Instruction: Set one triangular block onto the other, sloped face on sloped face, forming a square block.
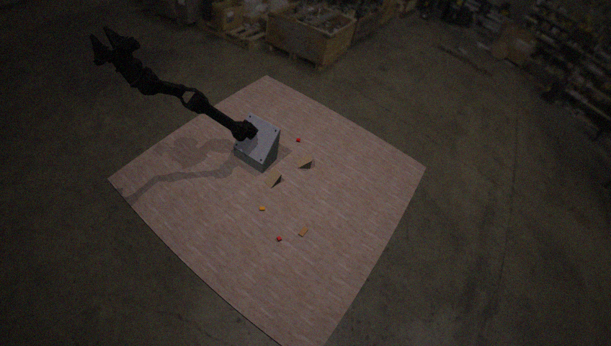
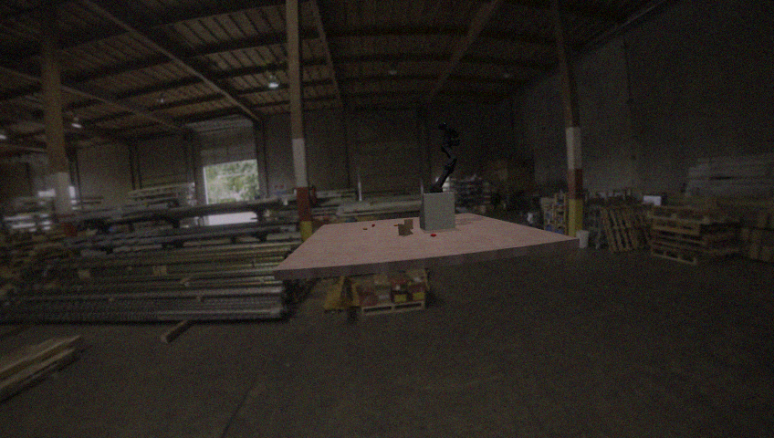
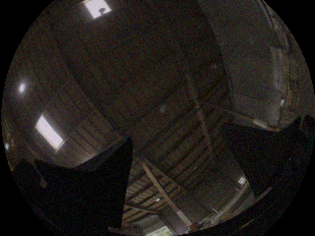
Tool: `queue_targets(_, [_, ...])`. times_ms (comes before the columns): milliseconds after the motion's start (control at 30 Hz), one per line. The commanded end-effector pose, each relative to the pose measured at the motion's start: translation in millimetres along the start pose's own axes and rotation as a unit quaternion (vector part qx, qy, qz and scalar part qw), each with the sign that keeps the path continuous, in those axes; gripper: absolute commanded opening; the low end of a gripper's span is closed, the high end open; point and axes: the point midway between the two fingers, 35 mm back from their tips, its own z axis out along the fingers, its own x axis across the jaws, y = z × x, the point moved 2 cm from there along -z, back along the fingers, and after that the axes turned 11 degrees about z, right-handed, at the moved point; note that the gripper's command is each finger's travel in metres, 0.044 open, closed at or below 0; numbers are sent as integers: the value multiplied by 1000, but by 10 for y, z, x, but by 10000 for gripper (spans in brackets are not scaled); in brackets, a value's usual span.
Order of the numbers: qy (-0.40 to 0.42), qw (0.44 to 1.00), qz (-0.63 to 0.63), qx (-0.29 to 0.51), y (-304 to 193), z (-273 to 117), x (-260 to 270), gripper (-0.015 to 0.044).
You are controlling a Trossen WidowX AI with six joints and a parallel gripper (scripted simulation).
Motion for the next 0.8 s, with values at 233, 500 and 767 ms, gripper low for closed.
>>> queue_targets(233, [4,993,72,92,-805,-187,282,440])
queue_targets(500, [13,963,157,217,-1760,-587,815,440])
queue_targets(767, [26,910,240,337,-2548,-1173,1537,440])
